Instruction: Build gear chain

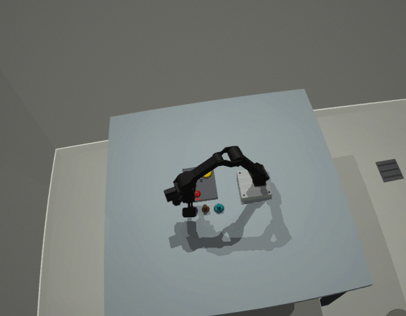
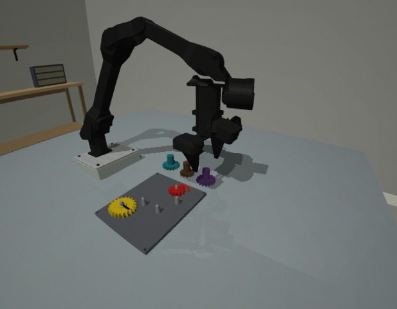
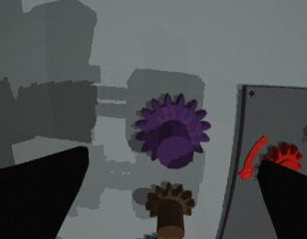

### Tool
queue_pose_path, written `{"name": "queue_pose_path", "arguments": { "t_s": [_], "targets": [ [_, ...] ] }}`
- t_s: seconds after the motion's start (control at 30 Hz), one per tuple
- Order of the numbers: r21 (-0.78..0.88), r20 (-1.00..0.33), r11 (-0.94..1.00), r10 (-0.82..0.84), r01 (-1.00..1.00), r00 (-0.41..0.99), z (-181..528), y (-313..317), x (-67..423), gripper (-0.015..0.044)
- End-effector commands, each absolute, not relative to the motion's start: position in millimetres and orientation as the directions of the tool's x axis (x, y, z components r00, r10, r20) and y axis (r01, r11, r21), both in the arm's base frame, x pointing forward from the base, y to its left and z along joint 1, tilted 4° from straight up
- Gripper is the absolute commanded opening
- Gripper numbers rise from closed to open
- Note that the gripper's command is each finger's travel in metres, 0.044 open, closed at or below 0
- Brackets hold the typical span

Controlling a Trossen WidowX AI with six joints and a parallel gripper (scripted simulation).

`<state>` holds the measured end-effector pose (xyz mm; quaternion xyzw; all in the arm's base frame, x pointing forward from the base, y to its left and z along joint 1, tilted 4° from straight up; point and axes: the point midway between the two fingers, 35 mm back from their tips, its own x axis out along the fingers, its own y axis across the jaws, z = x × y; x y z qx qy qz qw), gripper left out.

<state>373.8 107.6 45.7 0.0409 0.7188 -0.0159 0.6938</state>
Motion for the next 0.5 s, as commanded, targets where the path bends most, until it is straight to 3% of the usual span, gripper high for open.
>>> {"name": "queue_pose_path", "arguments": {
  "t_s": [0.0,0.47],
  "targets": [
    [0.035,-0.999,0.996,0.039,0.085,-0.038,40,108,372,0.0440],
    [0.035,-0.999,0.996,0.039,0.085,-0.038,19,109,371,0.0440]
  ]
}}
